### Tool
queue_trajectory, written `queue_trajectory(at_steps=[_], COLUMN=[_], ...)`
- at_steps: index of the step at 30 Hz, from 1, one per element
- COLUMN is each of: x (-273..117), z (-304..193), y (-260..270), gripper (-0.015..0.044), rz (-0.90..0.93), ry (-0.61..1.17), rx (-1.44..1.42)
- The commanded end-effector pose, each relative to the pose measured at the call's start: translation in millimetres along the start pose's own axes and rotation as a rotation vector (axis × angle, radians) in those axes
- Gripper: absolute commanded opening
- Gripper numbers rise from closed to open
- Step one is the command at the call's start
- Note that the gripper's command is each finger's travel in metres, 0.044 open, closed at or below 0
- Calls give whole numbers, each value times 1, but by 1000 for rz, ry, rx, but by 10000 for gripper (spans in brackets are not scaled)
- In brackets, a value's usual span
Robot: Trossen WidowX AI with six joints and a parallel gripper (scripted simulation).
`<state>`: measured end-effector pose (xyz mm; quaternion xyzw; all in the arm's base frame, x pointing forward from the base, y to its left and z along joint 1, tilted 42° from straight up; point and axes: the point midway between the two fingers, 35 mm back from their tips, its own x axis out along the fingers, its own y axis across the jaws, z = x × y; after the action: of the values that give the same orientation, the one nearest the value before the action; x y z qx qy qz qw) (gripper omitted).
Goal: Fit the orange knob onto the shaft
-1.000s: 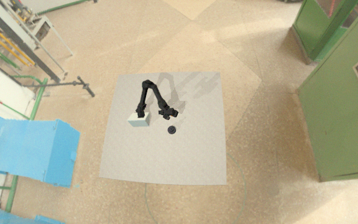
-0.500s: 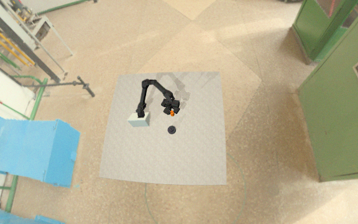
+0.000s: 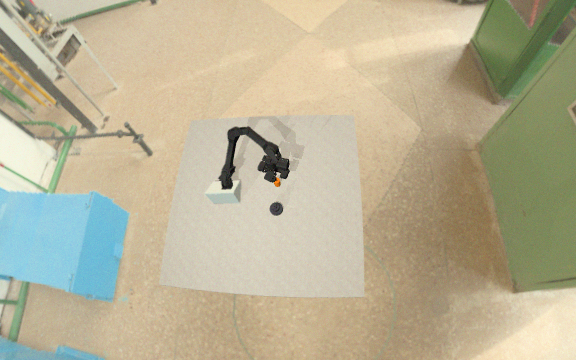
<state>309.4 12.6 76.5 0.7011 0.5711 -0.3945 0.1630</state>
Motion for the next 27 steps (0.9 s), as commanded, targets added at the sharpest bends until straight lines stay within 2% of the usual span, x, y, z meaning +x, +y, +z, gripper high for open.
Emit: queue_trajectory(at_steps=[1,12,20,27], x=[-1,0,1,1], z=[0,0,0,0], y=[0,0,0,0], gripper=[440,440,440,440], rz=[3,-2,-4,-4], ry=[-8,-9,-9,-9], rx=[-359,-1433,-1858,-1889])
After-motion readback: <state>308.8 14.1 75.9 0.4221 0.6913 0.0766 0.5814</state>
